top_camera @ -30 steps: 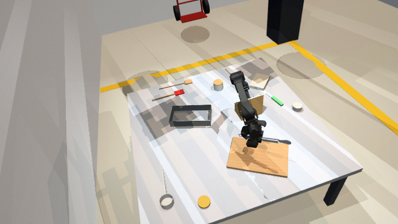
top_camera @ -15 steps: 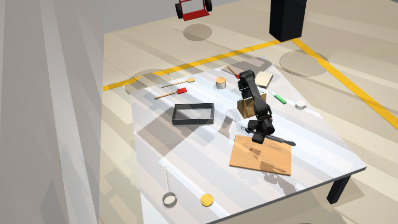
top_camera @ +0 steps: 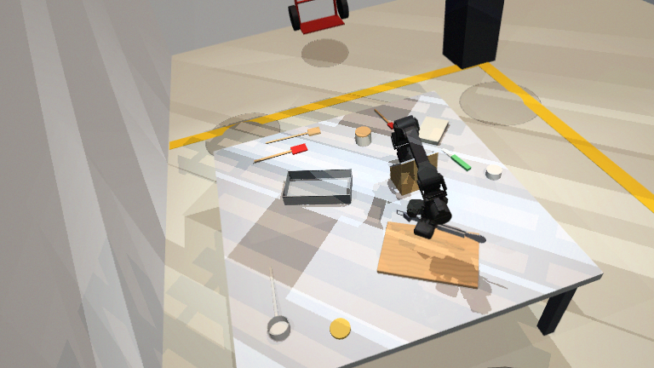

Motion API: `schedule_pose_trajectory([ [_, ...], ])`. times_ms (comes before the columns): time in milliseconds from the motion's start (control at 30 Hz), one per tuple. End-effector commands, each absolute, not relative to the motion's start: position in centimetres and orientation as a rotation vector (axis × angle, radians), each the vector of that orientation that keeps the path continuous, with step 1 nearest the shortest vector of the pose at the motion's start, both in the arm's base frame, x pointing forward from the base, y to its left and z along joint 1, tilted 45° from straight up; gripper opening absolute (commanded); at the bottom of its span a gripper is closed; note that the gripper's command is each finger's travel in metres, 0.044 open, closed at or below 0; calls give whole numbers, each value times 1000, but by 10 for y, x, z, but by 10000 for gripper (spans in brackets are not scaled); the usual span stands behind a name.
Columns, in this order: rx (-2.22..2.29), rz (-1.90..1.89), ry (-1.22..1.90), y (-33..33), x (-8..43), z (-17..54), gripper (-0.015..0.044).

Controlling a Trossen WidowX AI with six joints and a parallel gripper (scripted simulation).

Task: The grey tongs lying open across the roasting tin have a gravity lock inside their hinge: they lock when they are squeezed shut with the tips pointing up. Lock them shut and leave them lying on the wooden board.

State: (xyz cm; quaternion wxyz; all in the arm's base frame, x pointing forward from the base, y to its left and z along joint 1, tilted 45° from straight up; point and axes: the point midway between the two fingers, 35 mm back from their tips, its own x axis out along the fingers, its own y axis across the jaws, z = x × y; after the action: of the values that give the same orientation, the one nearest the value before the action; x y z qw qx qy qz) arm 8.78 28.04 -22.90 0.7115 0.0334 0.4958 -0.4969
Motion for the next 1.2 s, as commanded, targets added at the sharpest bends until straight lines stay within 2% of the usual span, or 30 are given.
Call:
schedule_pose_trajectory([
  [0,75,-1095,1101,276,89,-234,-150],
  [1167,95,-1074,1121,237,91,-277,-150],
])
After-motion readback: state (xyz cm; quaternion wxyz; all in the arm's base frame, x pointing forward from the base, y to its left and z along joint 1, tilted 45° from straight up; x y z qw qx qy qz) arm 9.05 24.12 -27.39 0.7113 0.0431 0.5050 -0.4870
